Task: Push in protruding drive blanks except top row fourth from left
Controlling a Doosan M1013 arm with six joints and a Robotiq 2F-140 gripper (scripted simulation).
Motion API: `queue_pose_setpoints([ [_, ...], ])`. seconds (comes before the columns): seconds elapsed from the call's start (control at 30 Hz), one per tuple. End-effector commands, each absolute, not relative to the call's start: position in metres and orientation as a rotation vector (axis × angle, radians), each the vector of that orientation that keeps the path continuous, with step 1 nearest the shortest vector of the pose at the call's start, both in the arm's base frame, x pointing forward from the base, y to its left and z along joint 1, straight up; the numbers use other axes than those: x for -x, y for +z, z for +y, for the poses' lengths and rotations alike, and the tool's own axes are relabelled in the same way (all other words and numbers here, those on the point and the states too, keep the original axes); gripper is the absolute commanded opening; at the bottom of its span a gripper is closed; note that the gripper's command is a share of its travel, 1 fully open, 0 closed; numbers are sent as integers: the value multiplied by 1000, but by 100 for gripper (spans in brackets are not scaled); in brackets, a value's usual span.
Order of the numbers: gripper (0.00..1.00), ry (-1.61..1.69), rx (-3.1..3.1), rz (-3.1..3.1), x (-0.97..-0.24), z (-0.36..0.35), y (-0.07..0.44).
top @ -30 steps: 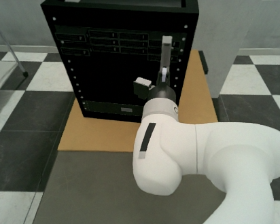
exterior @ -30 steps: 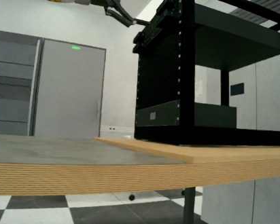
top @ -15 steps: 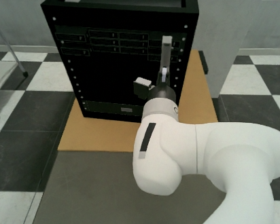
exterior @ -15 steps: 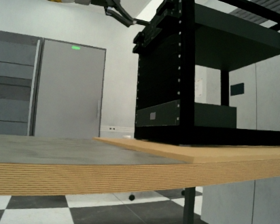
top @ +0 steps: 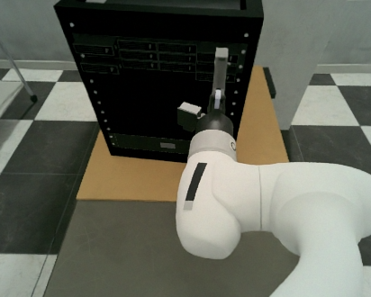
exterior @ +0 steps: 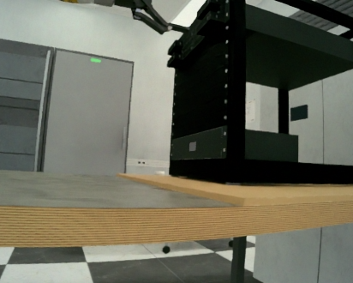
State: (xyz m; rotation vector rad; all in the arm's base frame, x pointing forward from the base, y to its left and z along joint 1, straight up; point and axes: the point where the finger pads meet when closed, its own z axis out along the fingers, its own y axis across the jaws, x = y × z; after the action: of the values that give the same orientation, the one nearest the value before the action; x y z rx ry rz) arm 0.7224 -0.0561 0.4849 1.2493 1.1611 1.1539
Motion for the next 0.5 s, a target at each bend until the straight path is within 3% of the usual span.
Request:
queue_pose_setpoints([
  [0.0,100,1156,-1243,1156,-726,-56,489],
  [0.47,100,1156,-1243,1156,-728,-30,490],
])
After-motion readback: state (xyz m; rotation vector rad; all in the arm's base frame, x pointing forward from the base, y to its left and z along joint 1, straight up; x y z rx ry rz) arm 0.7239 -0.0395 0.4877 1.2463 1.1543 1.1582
